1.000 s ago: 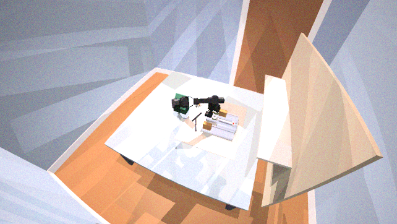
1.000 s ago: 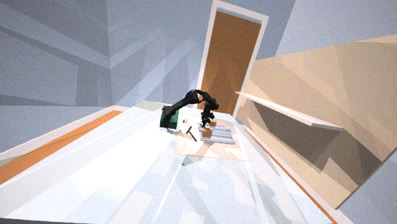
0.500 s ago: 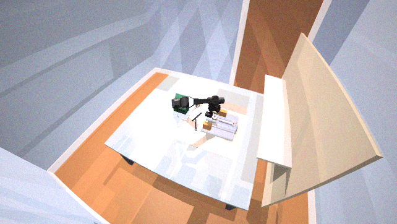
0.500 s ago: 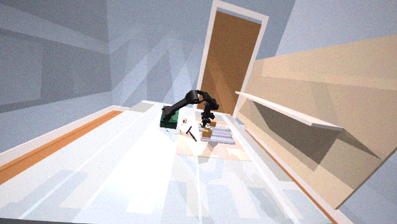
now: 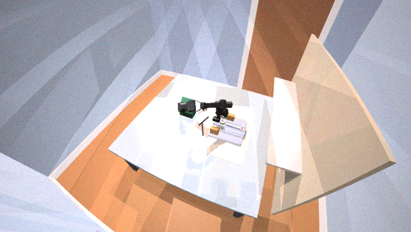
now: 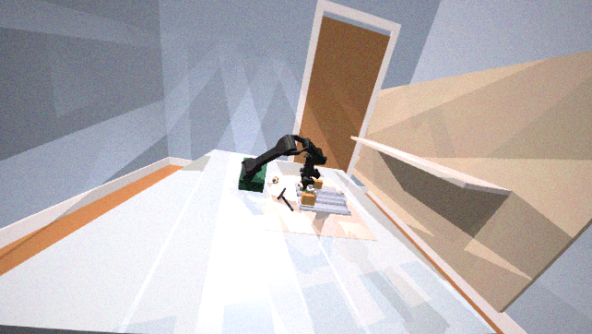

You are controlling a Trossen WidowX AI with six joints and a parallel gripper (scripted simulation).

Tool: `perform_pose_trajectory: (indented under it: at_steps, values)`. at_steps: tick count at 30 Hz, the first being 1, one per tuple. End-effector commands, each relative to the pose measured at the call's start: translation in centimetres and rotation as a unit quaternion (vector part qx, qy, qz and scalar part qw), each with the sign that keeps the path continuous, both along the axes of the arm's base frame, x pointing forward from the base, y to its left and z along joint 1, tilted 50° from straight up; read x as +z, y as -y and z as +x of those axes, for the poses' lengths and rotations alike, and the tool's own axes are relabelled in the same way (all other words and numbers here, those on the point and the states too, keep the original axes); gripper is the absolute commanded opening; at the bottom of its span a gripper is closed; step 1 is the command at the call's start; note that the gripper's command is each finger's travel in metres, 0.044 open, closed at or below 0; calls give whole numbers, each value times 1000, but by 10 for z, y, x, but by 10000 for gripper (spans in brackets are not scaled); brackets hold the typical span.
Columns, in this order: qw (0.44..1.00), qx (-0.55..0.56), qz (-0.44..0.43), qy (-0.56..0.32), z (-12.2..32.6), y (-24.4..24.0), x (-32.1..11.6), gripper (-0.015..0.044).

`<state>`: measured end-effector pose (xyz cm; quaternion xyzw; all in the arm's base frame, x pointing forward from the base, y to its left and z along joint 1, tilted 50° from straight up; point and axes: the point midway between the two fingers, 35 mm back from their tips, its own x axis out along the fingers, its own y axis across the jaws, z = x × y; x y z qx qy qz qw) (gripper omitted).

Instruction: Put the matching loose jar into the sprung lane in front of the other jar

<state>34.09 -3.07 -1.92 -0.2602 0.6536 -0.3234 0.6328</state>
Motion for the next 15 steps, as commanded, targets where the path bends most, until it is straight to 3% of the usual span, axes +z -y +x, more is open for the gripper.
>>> perform_pose_trajectory:
  at_steps: [1, 15]
  values:
    - [1000, 4, -5, 6, 3, 2, 0, 0]
    - [1000, 4, -6, 6, 2, 6, -4, 0]
